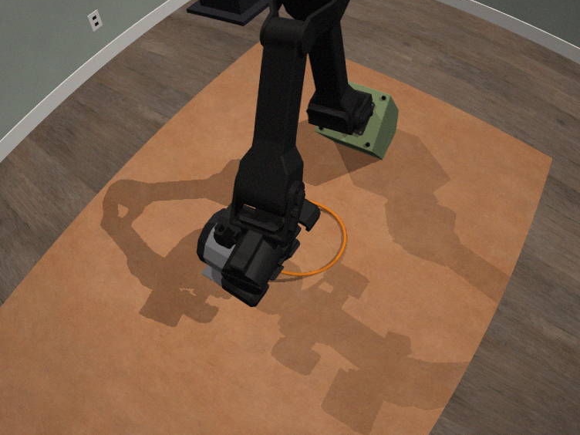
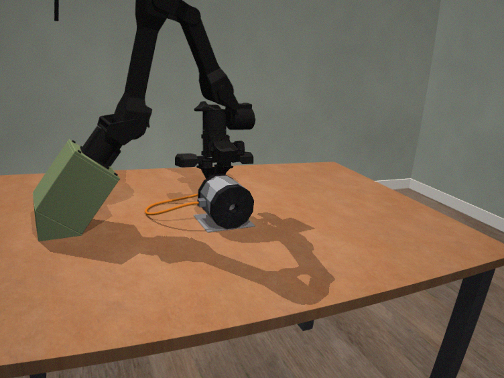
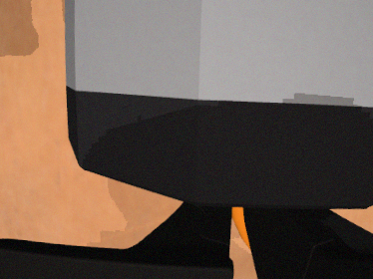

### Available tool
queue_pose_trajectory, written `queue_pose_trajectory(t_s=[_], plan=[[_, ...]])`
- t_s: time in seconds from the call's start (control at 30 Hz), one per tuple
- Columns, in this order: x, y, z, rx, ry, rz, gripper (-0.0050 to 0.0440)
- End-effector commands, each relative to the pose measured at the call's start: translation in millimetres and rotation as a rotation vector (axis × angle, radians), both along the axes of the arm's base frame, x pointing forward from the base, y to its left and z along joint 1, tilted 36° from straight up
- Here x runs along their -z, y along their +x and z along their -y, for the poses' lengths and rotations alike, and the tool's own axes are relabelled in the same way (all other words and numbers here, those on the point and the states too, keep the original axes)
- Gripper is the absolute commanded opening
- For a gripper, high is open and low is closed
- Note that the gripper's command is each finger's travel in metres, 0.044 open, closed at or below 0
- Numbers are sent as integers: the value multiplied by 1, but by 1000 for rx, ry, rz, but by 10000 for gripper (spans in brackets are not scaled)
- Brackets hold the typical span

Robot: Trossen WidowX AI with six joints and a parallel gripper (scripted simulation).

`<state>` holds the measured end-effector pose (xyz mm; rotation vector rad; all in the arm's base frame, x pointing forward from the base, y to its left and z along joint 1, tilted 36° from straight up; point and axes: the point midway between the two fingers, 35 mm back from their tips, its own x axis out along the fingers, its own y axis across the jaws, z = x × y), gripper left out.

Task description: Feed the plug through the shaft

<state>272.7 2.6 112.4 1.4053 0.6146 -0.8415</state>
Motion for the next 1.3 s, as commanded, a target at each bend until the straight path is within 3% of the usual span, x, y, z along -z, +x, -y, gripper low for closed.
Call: queue_pose_trajectory(t_s=[0.0,0.13,0.17,0.33,0.5,1.27], plan=[[0,0,3,-3,4,-1,0],[0,0,1,1,0,-1,96],[0,0,1,1,0,-1,100],[-1,0,0,1,0,-1,100],[-12,-8,-24,-3,4,-1,100],[-1,-4,-11,-3,4,-1,100]])
